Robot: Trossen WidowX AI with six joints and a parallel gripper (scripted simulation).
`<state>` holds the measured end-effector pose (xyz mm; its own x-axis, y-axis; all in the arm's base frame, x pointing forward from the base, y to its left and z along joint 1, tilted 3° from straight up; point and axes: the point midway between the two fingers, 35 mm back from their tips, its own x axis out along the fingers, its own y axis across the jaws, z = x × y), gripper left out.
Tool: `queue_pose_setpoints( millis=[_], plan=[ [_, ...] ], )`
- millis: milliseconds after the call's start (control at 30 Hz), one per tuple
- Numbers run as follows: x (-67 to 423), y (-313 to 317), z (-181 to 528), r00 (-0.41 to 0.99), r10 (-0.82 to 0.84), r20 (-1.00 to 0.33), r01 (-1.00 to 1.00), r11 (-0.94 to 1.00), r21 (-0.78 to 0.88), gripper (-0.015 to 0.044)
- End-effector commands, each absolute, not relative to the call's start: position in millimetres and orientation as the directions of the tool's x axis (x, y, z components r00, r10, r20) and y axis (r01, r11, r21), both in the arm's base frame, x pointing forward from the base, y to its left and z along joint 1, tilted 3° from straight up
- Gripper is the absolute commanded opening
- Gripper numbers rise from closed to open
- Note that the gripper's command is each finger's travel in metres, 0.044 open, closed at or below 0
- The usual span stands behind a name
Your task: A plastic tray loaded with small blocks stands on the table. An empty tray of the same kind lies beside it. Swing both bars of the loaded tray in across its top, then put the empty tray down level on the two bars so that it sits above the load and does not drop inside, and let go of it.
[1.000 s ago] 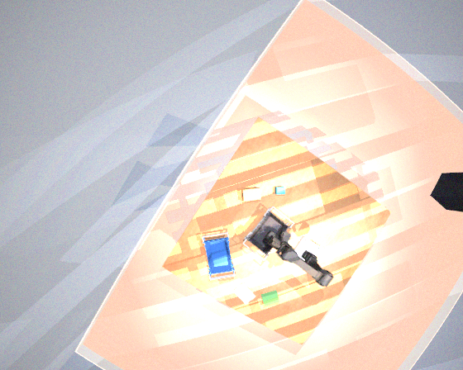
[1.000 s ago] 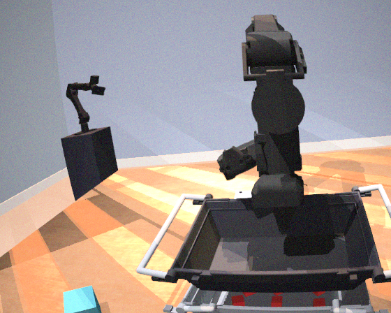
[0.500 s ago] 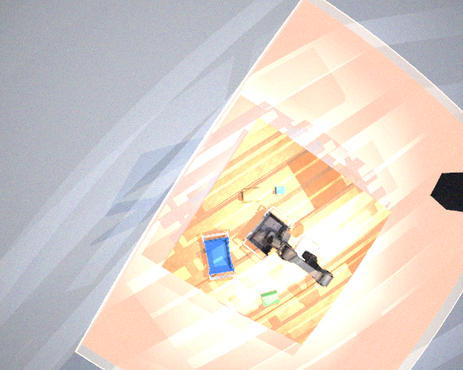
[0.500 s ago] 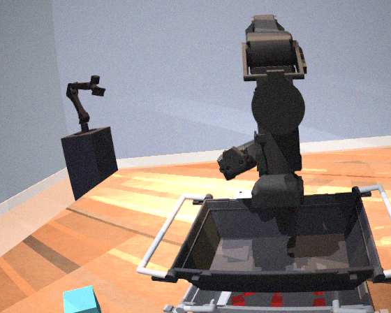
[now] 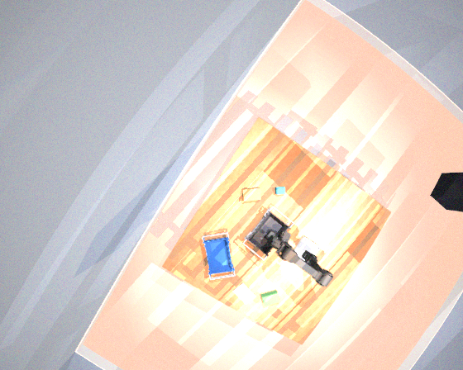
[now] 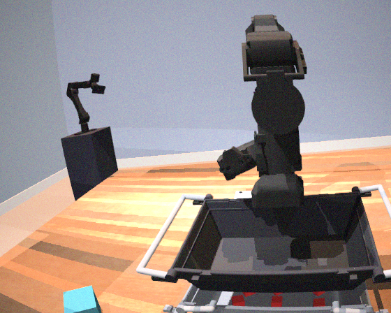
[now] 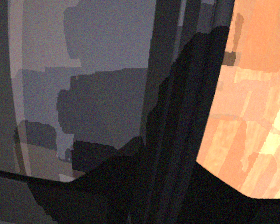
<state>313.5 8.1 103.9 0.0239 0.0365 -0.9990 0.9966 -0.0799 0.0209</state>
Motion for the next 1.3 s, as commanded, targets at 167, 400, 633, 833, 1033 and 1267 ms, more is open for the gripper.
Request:
queue_pose_setpoints(
  millis=[167, 400, 633, 833, 1033, 1267],
  plan=[
    [307.7, 8.7, 96.0, -0.011, 0.040, -0.999, 0.996, -0.084, -0.015, 0.0000],
    [307.7, 8.7, 96.0, -0.011, 0.040, -0.999, 0.996, -0.084, -0.015, 0.0000],
    [308.6, 8.7, 94.1, 0.002, 0.039, -0.999, 0.997, -0.082, -0.001, 0.0000],
    [305.3, 9.2, 88.1, -0.011, 0.040, -0.999, 0.996, -0.084, -0.015, 0.0000],
    [305.3, 9.2, 88.1, -0.011, 0.040, -0.999, 0.996, -0.084, -0.015, 0.0000],
    [305.3, 9.2, 88.1, -0.011, 0.040, -0.999, 0.996, -0.084, -0.015, 0.0000]
  ],
)
